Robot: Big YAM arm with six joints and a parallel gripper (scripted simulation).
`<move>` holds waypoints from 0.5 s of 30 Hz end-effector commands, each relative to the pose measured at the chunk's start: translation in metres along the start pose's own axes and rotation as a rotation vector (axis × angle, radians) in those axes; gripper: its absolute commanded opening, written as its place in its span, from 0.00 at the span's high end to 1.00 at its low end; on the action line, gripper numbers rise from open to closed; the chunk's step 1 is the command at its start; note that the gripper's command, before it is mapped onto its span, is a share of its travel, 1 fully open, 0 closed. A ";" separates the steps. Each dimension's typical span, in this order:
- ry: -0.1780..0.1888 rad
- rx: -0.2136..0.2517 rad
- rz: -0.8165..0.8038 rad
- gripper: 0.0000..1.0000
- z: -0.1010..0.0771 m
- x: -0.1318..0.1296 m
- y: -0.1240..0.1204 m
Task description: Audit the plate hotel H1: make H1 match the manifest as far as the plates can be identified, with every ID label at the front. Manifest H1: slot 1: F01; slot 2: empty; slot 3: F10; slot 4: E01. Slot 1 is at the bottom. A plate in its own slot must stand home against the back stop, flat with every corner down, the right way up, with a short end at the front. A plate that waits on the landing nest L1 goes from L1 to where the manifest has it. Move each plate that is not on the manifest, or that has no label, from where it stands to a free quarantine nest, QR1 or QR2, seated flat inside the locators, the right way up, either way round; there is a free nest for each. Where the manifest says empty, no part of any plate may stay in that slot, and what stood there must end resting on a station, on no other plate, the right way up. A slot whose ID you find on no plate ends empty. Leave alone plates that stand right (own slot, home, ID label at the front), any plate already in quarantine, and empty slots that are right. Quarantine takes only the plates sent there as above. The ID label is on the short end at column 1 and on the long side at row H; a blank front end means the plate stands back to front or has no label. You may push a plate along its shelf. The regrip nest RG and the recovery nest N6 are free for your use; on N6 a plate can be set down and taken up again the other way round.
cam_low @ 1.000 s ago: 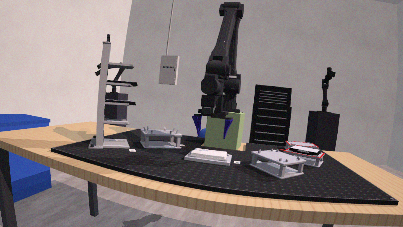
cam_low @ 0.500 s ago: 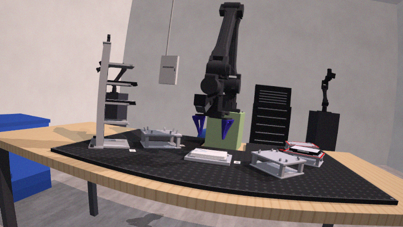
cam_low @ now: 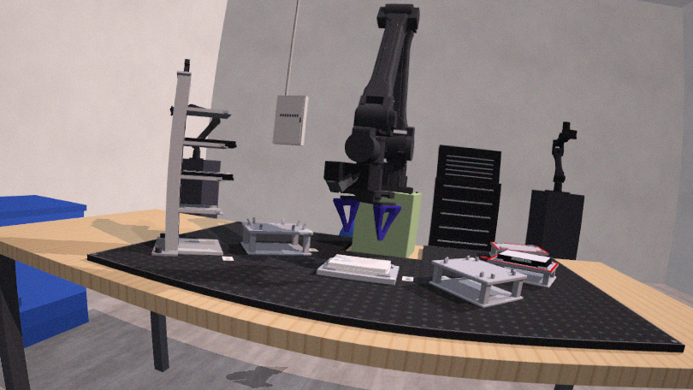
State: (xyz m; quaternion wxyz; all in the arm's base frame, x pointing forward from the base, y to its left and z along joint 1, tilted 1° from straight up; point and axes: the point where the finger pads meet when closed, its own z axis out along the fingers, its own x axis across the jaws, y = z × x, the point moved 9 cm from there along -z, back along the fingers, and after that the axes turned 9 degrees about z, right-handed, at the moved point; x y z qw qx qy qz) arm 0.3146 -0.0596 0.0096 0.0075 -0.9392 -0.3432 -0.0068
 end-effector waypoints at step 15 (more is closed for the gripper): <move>0.006 -0.008 0.464 0.00 -0.004 0.001 0.001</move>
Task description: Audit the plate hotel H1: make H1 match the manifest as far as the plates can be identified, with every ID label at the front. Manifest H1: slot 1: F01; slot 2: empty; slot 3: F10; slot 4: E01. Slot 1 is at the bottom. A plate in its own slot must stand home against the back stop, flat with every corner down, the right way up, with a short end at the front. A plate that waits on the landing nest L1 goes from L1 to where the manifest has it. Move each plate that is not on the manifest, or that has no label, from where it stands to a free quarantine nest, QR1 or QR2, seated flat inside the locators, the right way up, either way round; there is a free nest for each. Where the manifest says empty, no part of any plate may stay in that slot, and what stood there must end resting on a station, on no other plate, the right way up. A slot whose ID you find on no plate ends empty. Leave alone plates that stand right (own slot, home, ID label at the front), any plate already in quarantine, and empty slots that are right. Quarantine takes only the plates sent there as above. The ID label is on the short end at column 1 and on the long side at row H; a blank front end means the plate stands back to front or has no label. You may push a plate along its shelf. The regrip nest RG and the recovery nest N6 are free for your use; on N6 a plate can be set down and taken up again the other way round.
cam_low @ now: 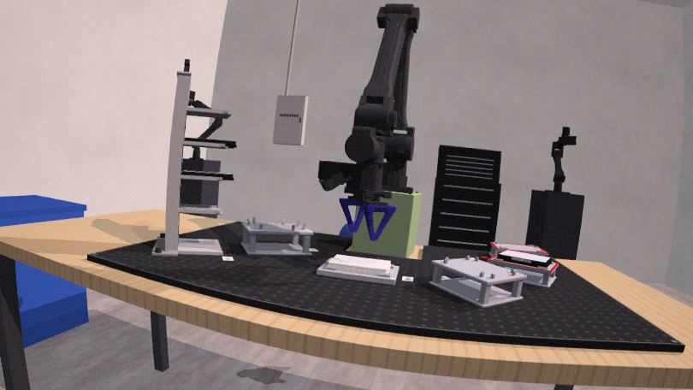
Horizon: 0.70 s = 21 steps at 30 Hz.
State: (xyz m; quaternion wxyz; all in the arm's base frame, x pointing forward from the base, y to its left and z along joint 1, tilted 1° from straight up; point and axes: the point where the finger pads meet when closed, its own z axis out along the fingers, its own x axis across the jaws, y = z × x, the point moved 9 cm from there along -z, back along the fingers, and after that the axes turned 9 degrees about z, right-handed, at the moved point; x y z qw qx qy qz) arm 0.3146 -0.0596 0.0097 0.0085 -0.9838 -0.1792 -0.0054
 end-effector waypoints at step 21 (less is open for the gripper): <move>0.007 -0.005 0.604 0.00 -0.004 0.001 0.001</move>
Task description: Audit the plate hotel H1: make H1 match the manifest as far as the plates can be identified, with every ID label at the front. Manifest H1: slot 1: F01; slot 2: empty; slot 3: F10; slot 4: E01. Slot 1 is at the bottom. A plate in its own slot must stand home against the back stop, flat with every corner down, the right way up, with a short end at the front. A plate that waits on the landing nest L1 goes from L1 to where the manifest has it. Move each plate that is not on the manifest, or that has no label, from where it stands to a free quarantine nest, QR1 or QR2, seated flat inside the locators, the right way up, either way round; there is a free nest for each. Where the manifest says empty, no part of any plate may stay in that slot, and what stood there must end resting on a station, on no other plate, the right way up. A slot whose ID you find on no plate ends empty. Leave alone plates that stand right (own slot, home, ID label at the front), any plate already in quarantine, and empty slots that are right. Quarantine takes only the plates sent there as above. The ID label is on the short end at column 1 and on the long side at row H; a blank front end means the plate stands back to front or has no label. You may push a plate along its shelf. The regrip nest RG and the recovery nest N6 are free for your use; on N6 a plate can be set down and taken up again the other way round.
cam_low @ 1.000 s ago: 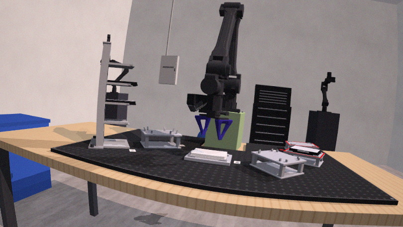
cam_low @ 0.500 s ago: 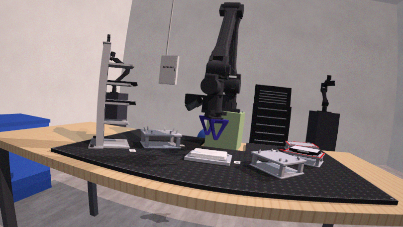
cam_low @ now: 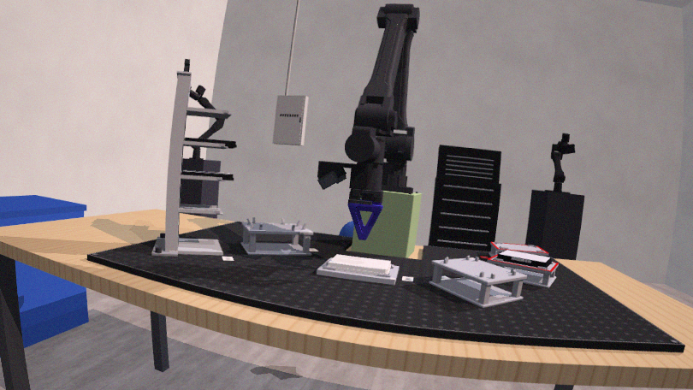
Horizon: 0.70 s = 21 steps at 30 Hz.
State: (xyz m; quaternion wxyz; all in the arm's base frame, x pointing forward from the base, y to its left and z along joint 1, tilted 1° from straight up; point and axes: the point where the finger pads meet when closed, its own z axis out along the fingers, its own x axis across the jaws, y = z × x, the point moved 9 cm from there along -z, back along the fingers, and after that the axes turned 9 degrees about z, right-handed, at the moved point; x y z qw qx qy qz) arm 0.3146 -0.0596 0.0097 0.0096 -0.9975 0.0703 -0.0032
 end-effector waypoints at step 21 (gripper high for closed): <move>0.001 -0.003 0.121 0.00 0.026 -0.001 -0.002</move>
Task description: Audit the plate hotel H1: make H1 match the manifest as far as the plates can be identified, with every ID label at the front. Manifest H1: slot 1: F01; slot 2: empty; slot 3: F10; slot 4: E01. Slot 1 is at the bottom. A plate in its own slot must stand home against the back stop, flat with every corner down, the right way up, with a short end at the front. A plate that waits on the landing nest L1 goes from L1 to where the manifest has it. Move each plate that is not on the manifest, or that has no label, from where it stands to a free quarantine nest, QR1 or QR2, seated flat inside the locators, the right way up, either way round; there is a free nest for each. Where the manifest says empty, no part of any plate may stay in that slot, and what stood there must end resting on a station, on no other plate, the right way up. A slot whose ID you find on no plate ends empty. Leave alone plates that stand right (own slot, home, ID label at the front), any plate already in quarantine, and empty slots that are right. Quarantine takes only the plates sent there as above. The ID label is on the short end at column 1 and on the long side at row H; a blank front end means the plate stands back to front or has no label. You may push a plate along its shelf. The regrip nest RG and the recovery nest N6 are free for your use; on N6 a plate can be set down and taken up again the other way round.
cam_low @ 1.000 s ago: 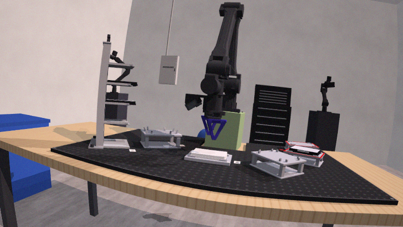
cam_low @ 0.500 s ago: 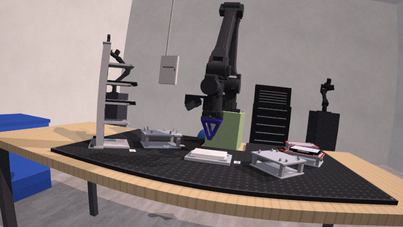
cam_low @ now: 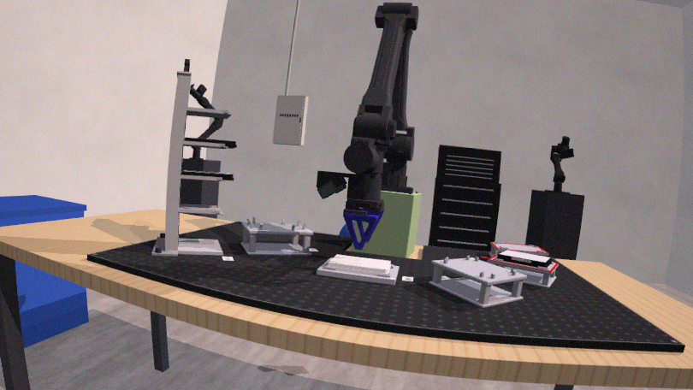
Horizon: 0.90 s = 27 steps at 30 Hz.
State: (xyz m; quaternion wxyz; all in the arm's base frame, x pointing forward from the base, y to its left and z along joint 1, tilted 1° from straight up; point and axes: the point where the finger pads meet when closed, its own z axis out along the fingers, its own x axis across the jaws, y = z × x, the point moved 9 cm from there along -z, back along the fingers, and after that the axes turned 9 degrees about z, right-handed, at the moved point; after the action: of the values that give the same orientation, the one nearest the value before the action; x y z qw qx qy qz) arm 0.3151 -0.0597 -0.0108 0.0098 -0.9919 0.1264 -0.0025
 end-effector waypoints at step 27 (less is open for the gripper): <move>0.005 -0.002 0.004 0.00 0.038 0.000 -0.003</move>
State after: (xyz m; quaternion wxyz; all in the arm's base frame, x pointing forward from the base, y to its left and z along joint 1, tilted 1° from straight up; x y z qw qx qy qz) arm 0.3140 -0.0591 -0.0448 0.0099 -0.9918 0.1273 -0.0004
